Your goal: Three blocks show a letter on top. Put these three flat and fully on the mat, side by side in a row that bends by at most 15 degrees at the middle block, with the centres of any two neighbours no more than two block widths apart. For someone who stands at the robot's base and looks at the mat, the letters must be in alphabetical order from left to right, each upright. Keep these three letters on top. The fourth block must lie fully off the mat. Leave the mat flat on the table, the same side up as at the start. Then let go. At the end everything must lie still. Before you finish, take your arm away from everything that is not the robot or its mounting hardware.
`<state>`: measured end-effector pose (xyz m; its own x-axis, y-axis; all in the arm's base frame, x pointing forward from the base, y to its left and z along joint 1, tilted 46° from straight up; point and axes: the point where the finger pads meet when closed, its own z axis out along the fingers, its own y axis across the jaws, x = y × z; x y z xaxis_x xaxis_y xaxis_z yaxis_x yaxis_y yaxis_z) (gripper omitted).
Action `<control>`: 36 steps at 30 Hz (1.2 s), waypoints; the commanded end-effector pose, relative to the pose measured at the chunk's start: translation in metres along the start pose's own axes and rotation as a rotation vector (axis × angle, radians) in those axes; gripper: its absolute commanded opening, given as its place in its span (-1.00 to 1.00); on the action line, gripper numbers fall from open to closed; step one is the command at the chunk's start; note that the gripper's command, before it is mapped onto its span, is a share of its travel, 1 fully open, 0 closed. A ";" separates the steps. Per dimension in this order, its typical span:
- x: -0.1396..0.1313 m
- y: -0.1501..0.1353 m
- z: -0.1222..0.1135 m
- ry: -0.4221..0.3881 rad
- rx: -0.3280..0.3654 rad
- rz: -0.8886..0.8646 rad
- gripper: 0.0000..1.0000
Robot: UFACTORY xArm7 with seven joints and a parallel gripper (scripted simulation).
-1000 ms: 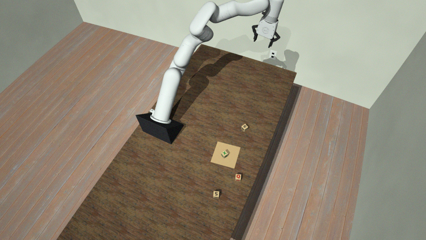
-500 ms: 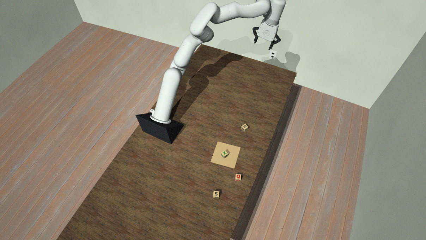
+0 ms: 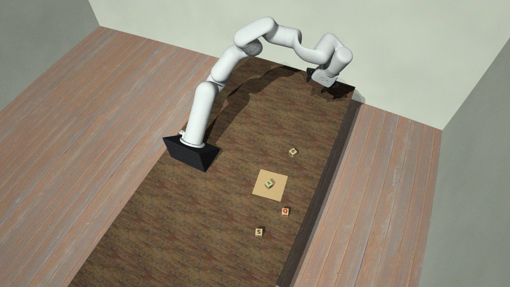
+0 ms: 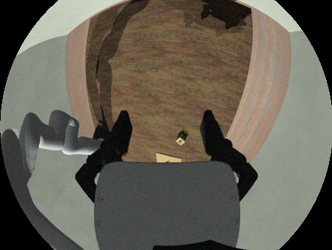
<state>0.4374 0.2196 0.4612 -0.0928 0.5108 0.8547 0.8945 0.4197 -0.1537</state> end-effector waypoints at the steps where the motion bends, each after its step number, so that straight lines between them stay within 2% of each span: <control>1: -0.049 0.015 0.015 0.125 0.016 -0.012 1.00; 3: -0.074 0.022 0.023 0.195 0.008 -0.029 1.00; 4: -0.074 0.022 0.023 0.195 0.008 -0.029 1.00; 5: -0.097 0.026 0.030 0.257 -0.009 -0.042 1.00; 9: -0.142 0.031 0.044 0.370 -0.066 -0.064 1.00; 12: -0.142 0.031 0.044 0.370 -0.066 -0.064 1.00; 14: -0.182 0.031 0.057 0.459 -0.141 -0.079 1.00; 15: -0.182 0.031 0.057 0.459 -0.141 -0.079 1.00; 17: -0.207 0.029 0.065 0.507 -0.200 -0.085 1.00; 19: -0.215 0.028 0.067 0.520 -0.219 -0.086 1.00; 23: -0.256 0.020 0.081 0.577 -0.334 -0.090 1.00; 26: -0.266 0.018 0.084 0.587 -0.365 -0.090 1.00; 36: -0.267 0.018 0.084 0.588 -0.368 -0.090 1.00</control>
<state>0.4403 0.1560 0.1891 -0.0135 -0.0497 0.9987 0.9936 0.1117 0.0190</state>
